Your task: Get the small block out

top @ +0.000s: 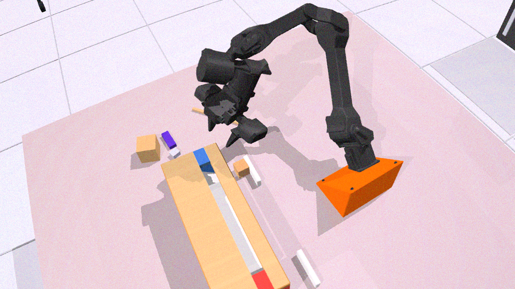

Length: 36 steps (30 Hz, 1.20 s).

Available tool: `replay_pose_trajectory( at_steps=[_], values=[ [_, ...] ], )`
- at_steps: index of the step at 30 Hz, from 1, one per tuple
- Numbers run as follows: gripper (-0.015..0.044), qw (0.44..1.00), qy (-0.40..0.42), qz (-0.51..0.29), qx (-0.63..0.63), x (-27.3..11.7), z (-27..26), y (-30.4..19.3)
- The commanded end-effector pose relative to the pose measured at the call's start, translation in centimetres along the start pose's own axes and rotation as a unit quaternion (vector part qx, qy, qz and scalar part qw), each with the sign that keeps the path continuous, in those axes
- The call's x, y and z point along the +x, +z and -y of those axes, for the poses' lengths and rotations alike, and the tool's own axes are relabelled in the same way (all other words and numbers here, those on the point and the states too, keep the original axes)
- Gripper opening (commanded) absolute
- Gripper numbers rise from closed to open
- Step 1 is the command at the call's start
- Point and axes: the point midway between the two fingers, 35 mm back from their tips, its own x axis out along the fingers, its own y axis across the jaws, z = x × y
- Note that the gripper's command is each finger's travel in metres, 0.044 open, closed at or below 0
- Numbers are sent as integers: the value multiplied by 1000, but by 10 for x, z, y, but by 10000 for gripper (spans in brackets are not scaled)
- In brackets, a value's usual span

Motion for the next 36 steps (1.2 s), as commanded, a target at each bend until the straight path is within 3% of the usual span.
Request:
replay_pose_trajectory(
  at_steps=[1, 12, 26, 28, 33, 36],
  values=[
    [285, 894, 0, 1, 447, 16, 2, -7],
    [285, 676, -5, 25, 737, 21, 25, -9],
    [285, 299, -12, 14, 954, 43, 0, -22],
    [285, 315, -16, 13, 949, 47, 6, -21],
    [285, 105, -23, 6, 994, 53, -11, -29],
    [285, 20, -27, 4, 999, 56, -19, -34]
  ],
)
